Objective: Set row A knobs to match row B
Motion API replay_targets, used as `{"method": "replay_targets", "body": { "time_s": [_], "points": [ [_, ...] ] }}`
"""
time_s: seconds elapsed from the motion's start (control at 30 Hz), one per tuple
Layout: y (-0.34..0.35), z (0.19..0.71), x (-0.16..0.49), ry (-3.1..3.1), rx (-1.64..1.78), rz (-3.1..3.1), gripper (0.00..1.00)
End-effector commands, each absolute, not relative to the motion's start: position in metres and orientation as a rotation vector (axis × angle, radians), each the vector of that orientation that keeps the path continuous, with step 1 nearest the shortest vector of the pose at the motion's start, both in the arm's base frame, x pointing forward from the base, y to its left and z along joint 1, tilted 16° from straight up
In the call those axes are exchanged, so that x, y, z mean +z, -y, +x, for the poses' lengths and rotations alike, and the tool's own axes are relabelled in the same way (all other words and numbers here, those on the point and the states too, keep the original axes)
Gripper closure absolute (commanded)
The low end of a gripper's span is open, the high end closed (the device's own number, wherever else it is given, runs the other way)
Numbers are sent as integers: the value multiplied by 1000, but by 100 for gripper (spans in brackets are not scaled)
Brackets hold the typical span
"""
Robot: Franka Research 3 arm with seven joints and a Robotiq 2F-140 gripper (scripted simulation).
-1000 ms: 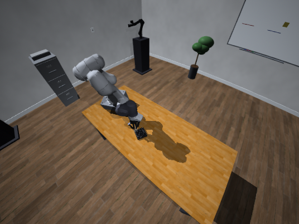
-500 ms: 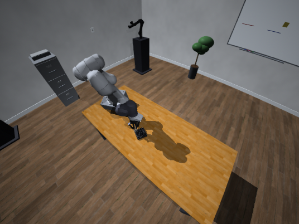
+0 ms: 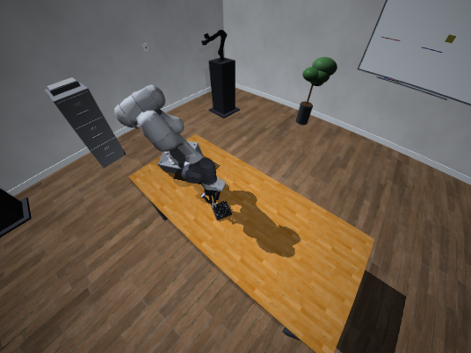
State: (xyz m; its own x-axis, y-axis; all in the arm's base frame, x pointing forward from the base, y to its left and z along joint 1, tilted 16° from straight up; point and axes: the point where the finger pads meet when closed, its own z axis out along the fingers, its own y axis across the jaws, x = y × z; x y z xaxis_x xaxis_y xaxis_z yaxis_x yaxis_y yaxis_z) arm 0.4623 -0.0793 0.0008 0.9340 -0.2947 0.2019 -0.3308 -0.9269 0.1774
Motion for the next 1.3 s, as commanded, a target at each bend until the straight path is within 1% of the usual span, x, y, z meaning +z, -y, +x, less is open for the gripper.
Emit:
{"method": "replay_targets", "body": {
  "time_s": [0.0,0.43,1.27],
  "points": [
    [78,463,1,448,253,2887,95],
    [78,463,1,310,238,2898,95],
    [78,463,1,-274,168,2878,95]
  ]
}}
